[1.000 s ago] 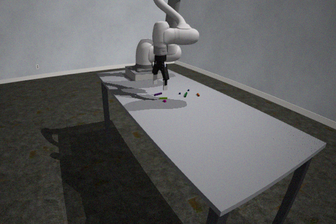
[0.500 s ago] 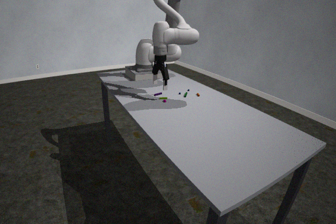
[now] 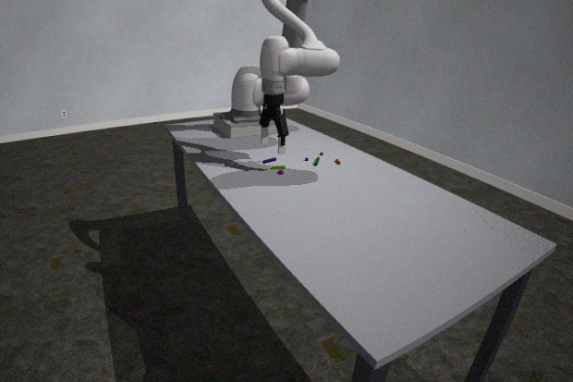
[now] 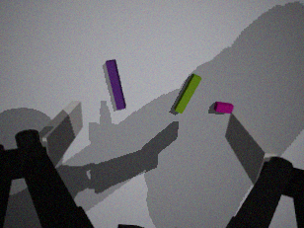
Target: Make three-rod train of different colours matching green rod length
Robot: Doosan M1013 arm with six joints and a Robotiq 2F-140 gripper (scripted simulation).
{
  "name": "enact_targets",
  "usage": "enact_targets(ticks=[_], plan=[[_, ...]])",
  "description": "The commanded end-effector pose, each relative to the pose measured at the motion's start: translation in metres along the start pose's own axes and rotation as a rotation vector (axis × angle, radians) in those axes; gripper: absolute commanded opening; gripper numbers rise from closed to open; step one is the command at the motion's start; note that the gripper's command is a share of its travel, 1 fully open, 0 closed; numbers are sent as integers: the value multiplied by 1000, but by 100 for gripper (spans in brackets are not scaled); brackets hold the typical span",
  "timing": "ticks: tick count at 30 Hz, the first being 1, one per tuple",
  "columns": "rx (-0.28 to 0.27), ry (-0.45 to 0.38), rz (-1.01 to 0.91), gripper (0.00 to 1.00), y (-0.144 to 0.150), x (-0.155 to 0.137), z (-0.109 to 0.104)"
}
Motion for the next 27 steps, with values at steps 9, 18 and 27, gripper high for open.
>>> enact_targets(ticks=[9, 18, 27], plan=[[0, 0, 0, 100, 0, 0, 0], [0, 0, 1, 100, 0, 0, 0], [0, 0, 218, 100, 5, 45, 0]])
Point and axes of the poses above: the point where the finger pads meet when closed, its own z axis out along the fingers, its own y axis across the jaws, x = y × z, the point moved 1 cm from there along -z, back along the fingers, and after that the axes turned 14 degrees about z, right-handed, at the moved point
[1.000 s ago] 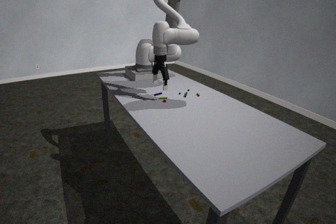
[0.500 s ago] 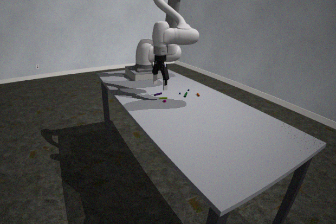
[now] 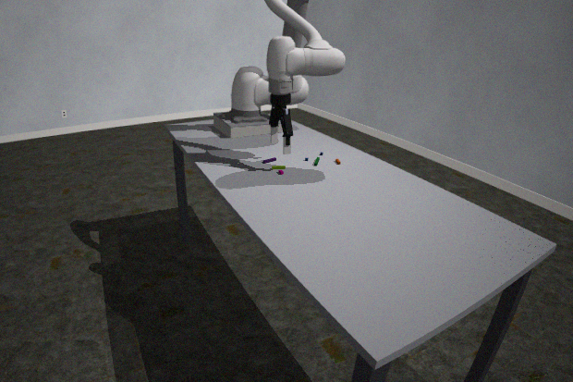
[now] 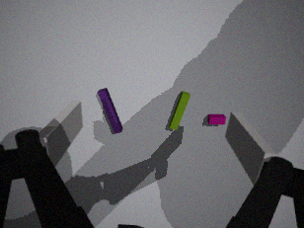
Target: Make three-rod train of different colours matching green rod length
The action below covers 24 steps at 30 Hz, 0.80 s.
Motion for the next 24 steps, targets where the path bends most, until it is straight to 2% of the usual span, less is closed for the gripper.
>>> enact_targets(ticks=[1, 15, 17, 20, 24], plan=[[-1, -13, 153, 100, -1, 31, 0], [-4, -12, 563, 100, -16, 116, 1], [-4, -12, 563, 100, -16, 116, 1], [-4, -12, 644, 100, -20, 133, 2], [-4, -12, 653, 100, -21, 135, 2]])
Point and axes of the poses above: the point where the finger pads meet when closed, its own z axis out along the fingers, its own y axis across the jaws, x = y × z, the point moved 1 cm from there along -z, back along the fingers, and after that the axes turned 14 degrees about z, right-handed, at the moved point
